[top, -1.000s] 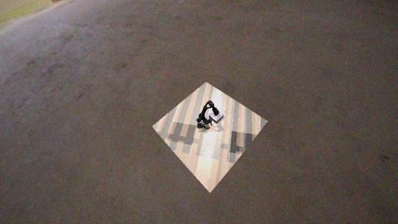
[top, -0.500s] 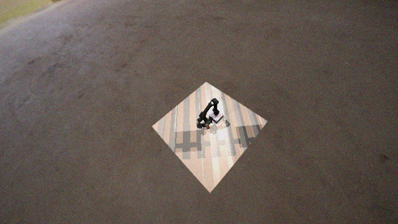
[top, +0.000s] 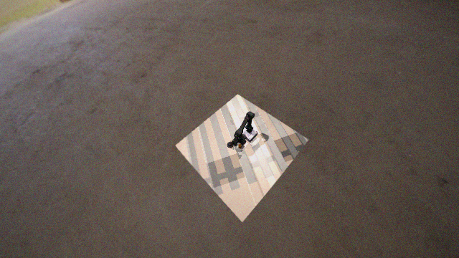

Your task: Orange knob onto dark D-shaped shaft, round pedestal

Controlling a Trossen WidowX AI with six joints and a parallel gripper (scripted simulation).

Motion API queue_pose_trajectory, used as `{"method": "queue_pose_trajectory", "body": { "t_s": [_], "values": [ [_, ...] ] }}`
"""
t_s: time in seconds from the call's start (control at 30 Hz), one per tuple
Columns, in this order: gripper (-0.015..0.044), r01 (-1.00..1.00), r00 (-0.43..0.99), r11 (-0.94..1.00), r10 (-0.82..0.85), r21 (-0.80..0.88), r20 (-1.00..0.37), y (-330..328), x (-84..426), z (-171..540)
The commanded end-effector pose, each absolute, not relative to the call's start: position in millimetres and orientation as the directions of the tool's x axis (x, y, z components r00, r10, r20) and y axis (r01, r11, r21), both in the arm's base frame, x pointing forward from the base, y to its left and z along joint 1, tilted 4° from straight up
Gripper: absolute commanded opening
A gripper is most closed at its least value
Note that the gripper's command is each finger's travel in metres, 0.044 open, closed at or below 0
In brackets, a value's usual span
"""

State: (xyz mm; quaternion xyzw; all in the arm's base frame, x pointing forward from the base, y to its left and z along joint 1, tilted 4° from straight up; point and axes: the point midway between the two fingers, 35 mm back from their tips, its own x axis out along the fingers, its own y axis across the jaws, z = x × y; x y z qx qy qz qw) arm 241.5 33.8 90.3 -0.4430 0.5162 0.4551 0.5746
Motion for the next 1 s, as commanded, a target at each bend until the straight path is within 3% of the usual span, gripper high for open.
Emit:
{"method": "queue_pose_trajectory", "body": {
  "t_s": [0.0,0.07,0.2,0.43,0.57,0.97],
  "values": [
    [0.044,-0.978,0.061,0.201,0.051,-0.05,-0.997,32.8,242.1,92.9],
    [0.044,-0.964,0.061,0.26,0.051,-0.046,-0.997,32.9,242.0,92.8],
    [0.044,-0.81,0.062,0.586,0.051,-0.02,-0.997,33.2,241.9,92.2],
    [0.044,-0.272,0.062,0.962,0.051,0.032,-0.997,33.7,241.6,91.1],
    [0.044,-0.042,0.062,0.998,0.051,0.048,-0.997,33.9,241.5,90.7],
    [0.044,-0.042,0.062,0.998,0.051,0.048,-0.997,33.9,241.5,90.7]
  ]
}}
